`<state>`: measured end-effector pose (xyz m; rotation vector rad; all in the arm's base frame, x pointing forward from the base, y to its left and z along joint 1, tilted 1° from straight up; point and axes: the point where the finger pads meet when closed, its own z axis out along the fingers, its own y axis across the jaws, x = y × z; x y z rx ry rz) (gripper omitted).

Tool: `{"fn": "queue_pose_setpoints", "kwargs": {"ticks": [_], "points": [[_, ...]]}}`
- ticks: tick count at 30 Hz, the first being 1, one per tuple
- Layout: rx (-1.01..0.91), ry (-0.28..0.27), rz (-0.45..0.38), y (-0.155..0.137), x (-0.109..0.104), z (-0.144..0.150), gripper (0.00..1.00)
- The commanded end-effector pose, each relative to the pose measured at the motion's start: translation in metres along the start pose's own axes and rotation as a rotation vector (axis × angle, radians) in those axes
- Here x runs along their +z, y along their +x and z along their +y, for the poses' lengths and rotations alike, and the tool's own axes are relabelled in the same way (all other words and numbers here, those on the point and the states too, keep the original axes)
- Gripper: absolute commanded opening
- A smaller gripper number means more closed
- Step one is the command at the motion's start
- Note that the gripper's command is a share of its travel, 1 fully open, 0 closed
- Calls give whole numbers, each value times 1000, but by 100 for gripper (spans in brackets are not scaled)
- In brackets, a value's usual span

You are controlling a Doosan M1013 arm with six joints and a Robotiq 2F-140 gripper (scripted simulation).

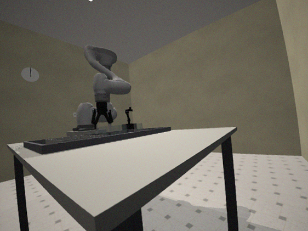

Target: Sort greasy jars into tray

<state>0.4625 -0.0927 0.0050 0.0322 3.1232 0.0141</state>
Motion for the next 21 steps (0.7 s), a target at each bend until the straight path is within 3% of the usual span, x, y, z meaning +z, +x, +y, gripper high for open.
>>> {"fn": "queue_pose_setpoints", "kwargs": {"ticks": [1, 21], "points": [[0, 0, 0, 0, 0, 0, 61], [0, 0, 0, 0, 0, 0, 58]]}}
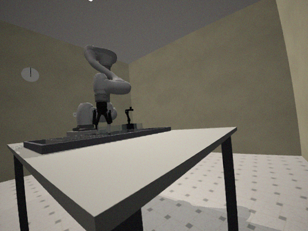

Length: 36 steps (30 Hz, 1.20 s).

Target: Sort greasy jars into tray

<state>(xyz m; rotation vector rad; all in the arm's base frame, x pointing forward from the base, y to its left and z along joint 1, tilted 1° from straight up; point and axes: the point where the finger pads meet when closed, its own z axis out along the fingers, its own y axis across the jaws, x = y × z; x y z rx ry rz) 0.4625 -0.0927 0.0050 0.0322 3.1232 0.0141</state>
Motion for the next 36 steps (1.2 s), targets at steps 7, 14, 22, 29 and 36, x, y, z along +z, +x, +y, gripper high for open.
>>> {"fn": "queue_pose_setpoints", "kwargs": {"ticks": [7, 14, 22, 29, 36], "points": [[0, 0, 0, 0, 0, 0, 58], [0, 0, 0, 0, 0, 0, 55], [0, 0, 0, 0, 0, 0, 55], [0, 0, 0, 0, 0, 0, 52], [0, 0, 0, 0, 0, 0, 52]]}}
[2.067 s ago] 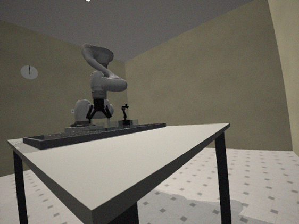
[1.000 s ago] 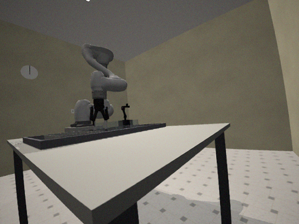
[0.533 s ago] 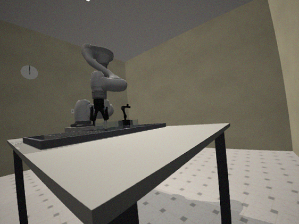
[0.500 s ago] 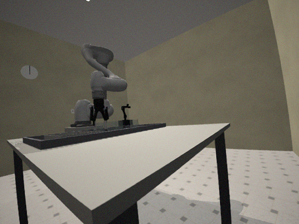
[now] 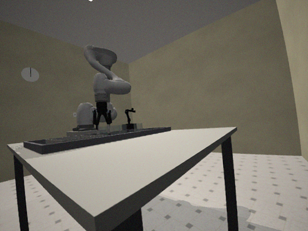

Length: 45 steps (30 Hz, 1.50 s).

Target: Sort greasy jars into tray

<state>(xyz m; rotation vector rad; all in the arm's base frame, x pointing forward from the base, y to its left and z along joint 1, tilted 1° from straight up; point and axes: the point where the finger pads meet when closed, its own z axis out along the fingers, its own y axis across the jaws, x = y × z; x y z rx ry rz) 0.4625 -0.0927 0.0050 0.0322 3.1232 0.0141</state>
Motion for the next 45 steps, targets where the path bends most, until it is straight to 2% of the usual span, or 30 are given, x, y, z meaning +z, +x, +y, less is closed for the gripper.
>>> {"fn": "queue_pose_setpoints", "kwargs": {"ticks": [1, 8, 9, 25, 26, 42, 45], "points": [[0, 0, 0, 0, 0, 0, 52], [0, 0, 0, 0, 0, 0, 52], [0, 0, 0, 0, 0, 0, 49], [0, 0, 0, 0, 0, 0, 49], [0, 0, 0, 0, 0, 0, 46], [0, 0, 0, 0, 0, 0, 46], [0, 0, 0, 0, 0, 0, 43]]}}
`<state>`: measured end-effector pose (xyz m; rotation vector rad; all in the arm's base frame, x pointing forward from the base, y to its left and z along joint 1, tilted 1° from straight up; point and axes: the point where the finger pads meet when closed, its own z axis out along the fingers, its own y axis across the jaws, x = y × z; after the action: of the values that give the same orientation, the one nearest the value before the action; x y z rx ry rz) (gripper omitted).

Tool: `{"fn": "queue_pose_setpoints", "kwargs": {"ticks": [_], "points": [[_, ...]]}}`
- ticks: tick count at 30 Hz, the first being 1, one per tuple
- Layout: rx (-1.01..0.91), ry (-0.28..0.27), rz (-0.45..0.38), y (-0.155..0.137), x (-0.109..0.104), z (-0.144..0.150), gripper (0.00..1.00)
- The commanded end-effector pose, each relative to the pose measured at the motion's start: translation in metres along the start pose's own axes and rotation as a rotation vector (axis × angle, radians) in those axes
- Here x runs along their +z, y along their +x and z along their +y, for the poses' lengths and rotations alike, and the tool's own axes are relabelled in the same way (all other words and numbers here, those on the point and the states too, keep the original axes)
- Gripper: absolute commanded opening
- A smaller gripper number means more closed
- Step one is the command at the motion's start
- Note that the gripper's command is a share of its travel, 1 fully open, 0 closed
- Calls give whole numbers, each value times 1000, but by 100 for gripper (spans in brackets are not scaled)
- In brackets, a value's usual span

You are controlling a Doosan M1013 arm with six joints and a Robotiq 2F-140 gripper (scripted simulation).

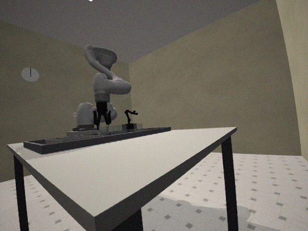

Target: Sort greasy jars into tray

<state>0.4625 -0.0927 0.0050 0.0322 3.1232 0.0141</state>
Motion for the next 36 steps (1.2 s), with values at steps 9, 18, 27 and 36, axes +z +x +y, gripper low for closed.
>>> {"fn": "queue_pose_setpoints", "kwargs": {"ticks": [9, 18, 27, 36], "points": [[0, 0, 0, 0, 0, 0, 43], [0, 0, 0, 0, 0, 0, 40], [0, 0, 0, 0, 0, 0, 40], [0, 0, 0, 0, 0, 0, 37]]}}
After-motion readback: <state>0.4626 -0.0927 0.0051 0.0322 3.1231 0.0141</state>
